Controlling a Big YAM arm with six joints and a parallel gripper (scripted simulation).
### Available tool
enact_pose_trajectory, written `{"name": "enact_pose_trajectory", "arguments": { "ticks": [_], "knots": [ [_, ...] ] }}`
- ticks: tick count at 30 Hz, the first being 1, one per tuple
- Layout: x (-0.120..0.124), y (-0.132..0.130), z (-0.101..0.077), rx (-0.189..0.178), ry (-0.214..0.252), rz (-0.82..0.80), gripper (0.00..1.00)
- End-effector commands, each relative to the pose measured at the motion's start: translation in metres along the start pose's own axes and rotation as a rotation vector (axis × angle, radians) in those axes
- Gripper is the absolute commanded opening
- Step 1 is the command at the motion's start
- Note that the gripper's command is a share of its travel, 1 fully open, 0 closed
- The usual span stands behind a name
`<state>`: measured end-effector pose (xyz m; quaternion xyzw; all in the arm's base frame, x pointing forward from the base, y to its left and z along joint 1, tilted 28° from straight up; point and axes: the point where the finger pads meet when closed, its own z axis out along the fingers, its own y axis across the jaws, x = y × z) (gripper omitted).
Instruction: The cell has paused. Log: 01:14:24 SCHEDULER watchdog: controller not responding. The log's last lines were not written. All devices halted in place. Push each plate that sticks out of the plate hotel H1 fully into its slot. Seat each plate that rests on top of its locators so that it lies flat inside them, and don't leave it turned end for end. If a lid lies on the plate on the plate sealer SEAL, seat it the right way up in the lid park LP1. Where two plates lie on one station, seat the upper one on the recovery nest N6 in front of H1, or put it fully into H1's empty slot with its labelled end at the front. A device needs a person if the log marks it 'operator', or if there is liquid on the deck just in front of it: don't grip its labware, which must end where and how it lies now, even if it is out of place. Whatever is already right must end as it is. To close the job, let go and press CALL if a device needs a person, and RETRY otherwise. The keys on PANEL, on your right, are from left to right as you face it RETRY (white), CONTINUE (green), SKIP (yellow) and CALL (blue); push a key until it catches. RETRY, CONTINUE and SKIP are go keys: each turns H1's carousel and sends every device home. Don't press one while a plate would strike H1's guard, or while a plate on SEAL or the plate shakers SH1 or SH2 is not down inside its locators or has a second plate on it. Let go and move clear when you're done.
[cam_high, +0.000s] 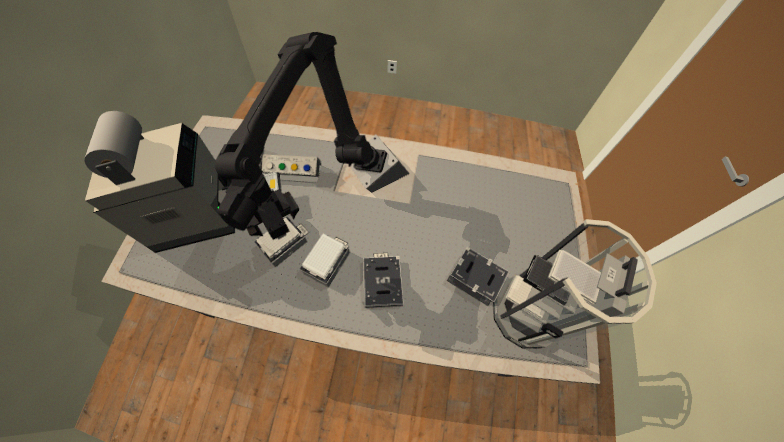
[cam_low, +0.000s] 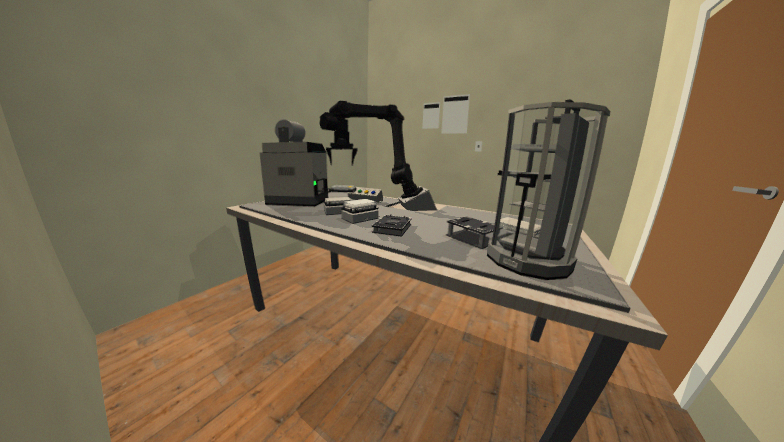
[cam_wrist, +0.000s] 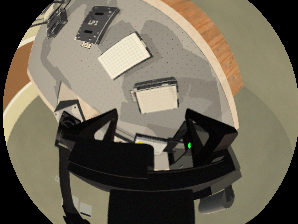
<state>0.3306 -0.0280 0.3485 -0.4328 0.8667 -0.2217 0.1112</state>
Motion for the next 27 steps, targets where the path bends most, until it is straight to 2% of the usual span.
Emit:
{"name": "enact_pose_trajectory", "arguments": {
  "ticks": [1, 17, 19, 24, 27],
  "knots": [
    [-0.008, 0.013, 0.007, -0.028, 0.028, 0.140, 1.00],
    [-0.046, 0.045, 0.006, -0.016, 0.034, 0.638, 1.00],
    [-0.046, 0.045, 0.006, -0.016, 0.034, 0.638, 1.00],
    [-0.059, 0.056, 0.006, -0.012, 0.036, 0.800, 1.00],
    [-0.066, 0.062, 0.006, -0.012, 0.036, 0.800, 1.00]
  ]
}}
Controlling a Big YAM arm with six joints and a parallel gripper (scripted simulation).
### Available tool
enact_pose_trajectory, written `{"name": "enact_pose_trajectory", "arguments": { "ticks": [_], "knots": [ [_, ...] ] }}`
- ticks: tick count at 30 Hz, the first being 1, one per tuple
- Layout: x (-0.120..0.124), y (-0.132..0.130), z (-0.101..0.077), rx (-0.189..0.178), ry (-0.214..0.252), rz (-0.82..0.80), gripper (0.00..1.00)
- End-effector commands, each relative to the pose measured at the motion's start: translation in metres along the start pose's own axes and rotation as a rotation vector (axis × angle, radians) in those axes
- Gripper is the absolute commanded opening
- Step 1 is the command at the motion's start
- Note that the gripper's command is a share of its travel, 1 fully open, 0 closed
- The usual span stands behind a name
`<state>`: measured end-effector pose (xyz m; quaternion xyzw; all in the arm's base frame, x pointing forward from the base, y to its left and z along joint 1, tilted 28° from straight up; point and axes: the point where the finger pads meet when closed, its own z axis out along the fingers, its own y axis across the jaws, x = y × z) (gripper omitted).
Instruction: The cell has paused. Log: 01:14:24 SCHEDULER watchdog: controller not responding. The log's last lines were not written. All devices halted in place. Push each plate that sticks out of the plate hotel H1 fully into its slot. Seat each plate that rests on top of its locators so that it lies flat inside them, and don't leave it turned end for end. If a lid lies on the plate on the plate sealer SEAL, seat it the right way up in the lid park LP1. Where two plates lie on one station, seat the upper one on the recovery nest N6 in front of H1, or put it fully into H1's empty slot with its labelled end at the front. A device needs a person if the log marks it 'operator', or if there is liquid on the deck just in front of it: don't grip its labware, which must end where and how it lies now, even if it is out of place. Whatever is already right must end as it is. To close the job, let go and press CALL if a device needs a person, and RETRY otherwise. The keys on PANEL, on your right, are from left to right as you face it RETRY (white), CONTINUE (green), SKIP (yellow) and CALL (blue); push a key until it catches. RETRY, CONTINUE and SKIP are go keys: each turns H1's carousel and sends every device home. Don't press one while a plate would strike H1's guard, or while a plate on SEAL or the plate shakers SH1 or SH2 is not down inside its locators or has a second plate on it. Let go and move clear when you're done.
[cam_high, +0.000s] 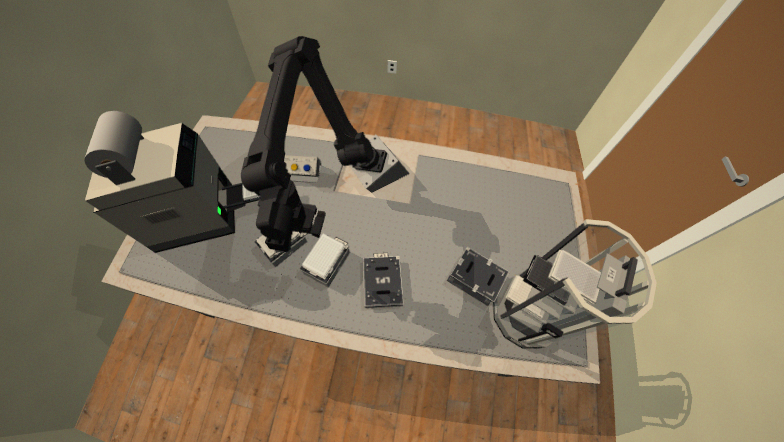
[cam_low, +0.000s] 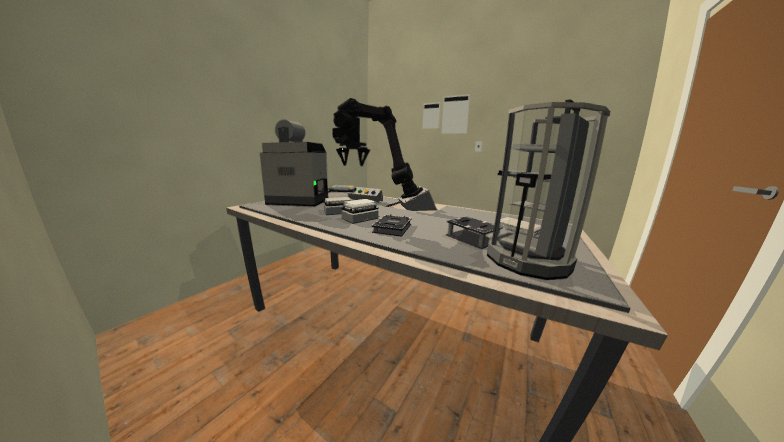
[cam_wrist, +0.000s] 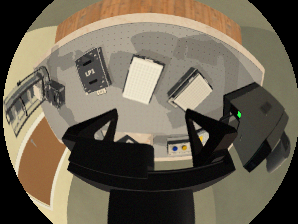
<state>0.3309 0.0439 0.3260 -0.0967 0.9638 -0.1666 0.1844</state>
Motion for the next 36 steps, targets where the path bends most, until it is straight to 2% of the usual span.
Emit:
{"name": "enact_pose_trajectory", "arguments": {
  "ticks": [1, 13, 20, 23, 26, 29, 36],
  "knots": [
    [0.003, 0.019, 0.007, 0.004, 0.040, 0.073, 1.00],
    [-0.002, 0.053, 0.007, 0.006, 0.039, 0.072, 1.00],
    [-0.022, 0.072, -0.011, -0.010, -0.007, 0.095, 1.00],
    [-0.024, 0.082, -0.012, -0.011, -0.009, 0.096, 1.00],
    [-0.024, 0.083, -0.012, -0.011, -0.009, 0.072, 1.00],
    [-0.024, 0.075, -0.012, -0.008, -0.009, 0.004, 1.00],
    [-0.024, 0.075, -0.012, -0.010, -0.011, -0.160, 1.00]
  ]
}}
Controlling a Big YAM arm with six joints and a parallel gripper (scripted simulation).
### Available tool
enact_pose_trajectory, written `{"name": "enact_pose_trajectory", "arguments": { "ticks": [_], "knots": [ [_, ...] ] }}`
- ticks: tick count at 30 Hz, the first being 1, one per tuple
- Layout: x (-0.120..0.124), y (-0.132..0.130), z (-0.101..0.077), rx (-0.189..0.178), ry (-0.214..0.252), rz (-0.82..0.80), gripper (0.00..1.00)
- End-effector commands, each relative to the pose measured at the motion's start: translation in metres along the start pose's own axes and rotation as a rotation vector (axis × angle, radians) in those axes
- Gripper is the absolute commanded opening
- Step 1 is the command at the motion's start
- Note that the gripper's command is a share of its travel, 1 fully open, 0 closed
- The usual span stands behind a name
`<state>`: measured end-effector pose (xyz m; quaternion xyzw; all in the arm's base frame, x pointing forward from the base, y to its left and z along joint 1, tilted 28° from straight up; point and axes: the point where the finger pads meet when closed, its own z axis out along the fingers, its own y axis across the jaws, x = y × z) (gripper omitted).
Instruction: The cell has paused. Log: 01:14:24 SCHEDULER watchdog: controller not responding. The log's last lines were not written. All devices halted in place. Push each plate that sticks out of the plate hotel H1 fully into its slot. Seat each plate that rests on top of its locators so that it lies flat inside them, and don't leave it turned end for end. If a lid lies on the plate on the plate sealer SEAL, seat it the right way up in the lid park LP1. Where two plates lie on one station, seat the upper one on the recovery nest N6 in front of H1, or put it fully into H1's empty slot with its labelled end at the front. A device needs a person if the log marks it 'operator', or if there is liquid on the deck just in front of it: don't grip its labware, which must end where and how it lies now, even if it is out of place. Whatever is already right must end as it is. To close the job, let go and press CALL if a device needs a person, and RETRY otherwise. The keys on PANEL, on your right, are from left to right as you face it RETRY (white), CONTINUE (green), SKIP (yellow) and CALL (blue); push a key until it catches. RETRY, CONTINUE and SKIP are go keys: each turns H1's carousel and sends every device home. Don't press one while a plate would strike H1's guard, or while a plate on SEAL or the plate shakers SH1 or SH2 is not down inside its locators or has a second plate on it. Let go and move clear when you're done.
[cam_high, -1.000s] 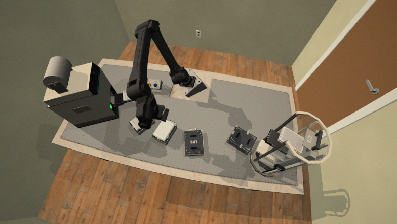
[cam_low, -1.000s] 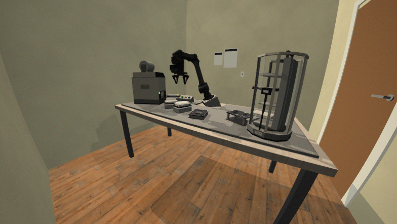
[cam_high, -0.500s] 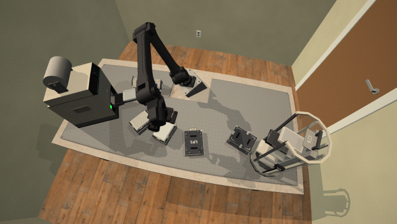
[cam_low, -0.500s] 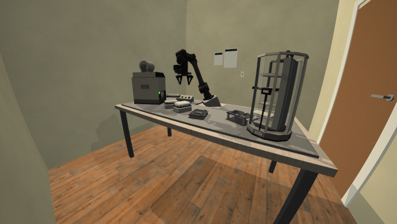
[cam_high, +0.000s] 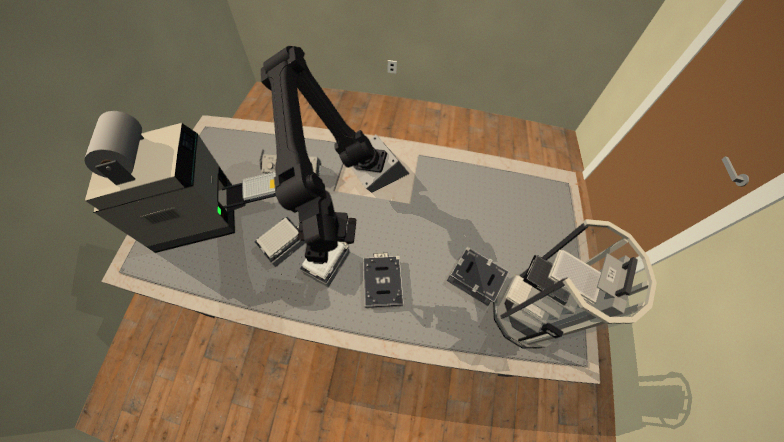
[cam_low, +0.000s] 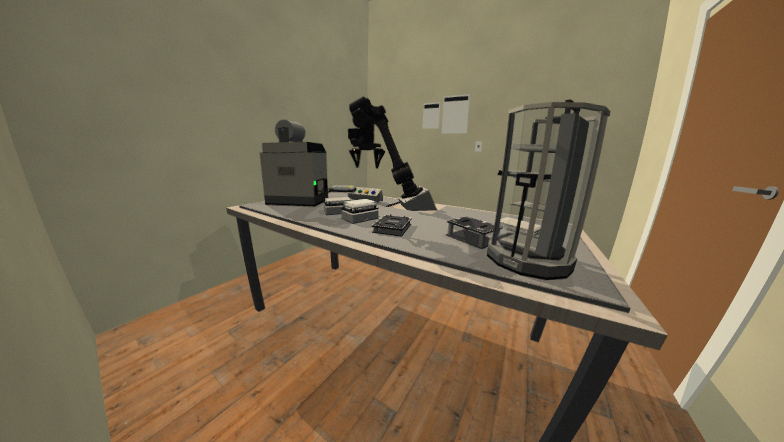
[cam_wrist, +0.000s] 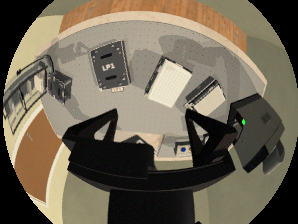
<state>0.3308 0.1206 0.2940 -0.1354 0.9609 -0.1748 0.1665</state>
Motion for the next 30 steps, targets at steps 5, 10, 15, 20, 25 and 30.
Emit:
{"name": "enact_pose_trajectory", "arguments": {
  "ticks": [5, 10, 15, 20, 25, 30],
  "knots": [
    [-0.0144, -0.0084, -0.0188, -0.005, -0.033, -0.192, 1.00],
    [-0.0144, -0.0084, -0.0188, -0.004, -0.034, -0.262, 1.00],
    [-0.0144, -0.0084, -0.0188, -0.002, -0.034, -0.379, 1.00],
    [-0.0144, -0.0083, -0.0188, 0.000, -0.034, -0.496, 1.00],
    [-0.0144, -0.0084, -0.0188, 0.001, -0.034, -0.565, 1.00],
    [-0.0144, -0.0083, -0.0188, 0.003, -0.034, -0.682, 1.00]
  ]
}}
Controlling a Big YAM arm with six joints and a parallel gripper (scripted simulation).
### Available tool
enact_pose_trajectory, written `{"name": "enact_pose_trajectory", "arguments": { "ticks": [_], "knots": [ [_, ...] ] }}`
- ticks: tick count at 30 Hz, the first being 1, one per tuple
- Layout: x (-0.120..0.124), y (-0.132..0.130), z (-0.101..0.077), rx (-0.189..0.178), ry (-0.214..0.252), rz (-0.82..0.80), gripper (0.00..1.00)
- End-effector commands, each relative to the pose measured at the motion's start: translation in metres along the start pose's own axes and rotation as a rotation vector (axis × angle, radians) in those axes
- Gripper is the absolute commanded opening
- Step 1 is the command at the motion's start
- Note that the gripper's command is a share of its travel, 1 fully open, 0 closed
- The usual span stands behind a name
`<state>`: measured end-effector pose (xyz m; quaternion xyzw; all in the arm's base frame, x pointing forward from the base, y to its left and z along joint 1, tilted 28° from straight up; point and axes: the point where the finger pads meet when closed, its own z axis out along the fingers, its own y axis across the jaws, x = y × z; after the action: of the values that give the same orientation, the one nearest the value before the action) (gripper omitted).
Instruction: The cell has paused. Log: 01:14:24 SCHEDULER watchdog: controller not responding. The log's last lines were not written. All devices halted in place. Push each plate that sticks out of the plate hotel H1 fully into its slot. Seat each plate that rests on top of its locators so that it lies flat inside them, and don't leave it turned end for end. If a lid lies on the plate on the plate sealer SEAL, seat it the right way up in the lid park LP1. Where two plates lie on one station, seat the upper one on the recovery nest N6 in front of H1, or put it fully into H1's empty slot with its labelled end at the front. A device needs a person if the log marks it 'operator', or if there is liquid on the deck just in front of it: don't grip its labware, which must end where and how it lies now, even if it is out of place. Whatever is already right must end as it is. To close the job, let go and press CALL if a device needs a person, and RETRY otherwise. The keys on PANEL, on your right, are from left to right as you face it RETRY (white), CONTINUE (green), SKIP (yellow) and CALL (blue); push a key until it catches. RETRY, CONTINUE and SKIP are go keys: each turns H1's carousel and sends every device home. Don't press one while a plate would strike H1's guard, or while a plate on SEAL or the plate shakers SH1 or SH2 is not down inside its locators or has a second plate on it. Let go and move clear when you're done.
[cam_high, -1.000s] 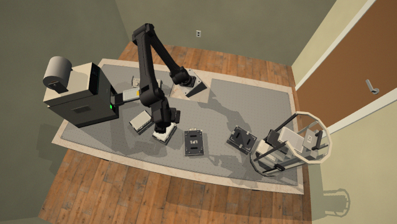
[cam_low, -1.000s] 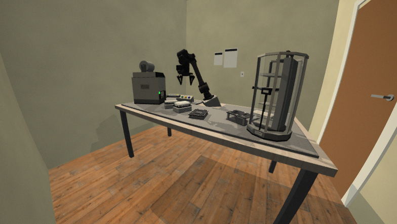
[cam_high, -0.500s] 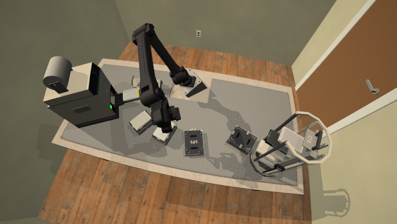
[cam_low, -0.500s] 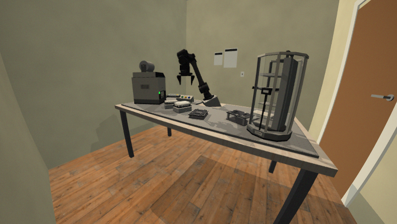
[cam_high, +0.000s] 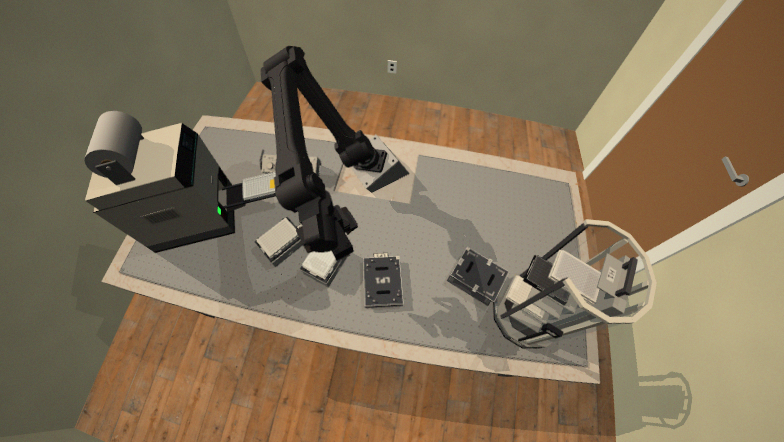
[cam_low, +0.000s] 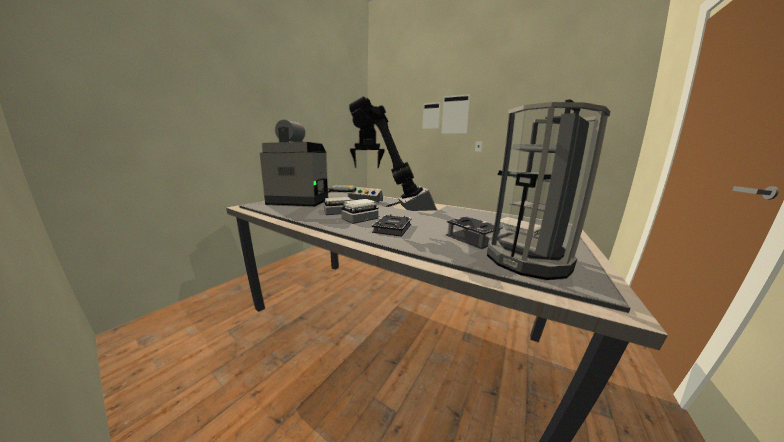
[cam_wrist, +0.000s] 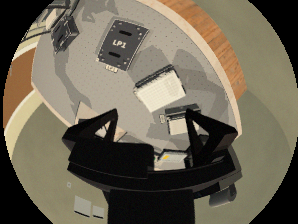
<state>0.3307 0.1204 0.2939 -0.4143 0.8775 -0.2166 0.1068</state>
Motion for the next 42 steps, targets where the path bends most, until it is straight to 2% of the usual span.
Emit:
{"name": "enact_pose_trajectory", "arguments": {
  "ticks": [1, 21, 25, 26, 36, 37, 38, 42],
  "knots": [
    [-0.007, -0.015, -0.019, 0.013, -0.032, -0.103, 1.00],
    [-0.007, -0.015, -0.019, 0.019, -0.029, -0.523, 1.00],
    [-0.007, -0.015, -0.019, 0.019, -0.029, -0.528, 1.00],
    [-0.005, -0.008, -0.012, 0.015, -0.023, -0.528, 1.00],
    [-0.005, -0.008, -0.012, 0.015, -0.023, -0.528, 1.00],
    [-0.003, -0.006, 0.002, 0.004, -0.007, -0.534, 1.00],
    [-0.001, -0.004, 0.008, -0.002, 0.000, -0.538, 1.00],
    [-0.002, -0.003, 0.021, -0.005, 0.004, -0.541, 1.00]
  ]
}}
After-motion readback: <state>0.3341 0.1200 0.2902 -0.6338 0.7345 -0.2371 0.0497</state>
